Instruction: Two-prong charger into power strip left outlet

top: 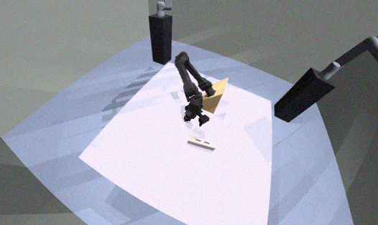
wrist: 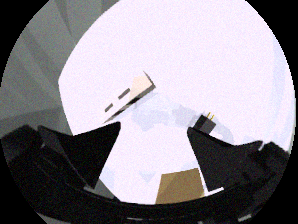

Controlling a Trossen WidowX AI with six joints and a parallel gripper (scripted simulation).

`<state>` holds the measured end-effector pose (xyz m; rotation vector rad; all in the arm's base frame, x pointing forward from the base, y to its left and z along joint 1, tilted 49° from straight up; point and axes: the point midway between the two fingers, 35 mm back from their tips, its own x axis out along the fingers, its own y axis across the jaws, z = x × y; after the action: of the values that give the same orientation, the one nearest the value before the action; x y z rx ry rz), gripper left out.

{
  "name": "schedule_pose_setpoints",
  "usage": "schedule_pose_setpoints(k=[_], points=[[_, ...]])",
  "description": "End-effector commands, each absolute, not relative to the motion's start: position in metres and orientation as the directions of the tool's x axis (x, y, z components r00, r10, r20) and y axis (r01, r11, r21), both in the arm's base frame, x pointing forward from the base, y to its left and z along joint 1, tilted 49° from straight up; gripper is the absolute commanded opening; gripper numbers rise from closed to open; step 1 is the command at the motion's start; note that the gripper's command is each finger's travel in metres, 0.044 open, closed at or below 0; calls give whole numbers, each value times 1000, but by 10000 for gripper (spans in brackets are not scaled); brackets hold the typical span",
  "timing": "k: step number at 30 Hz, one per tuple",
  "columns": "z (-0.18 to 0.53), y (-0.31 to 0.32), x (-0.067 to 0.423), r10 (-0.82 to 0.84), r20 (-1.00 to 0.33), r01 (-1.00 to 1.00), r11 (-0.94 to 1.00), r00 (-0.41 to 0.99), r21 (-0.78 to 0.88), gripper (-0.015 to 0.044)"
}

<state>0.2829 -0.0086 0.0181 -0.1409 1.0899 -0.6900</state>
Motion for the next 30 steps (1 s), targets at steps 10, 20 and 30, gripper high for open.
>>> schedule_pose_setpoints(k=[10, 20, 30], points=[[29, -62, 254, -664, -734, 642, 627, 144, -441, 440], [37, -96, 228, -705, -709, 755, 481, 32, -445, 440], [37, -107, 221, -712, -702, 779, 443, 4, -445, 440]])
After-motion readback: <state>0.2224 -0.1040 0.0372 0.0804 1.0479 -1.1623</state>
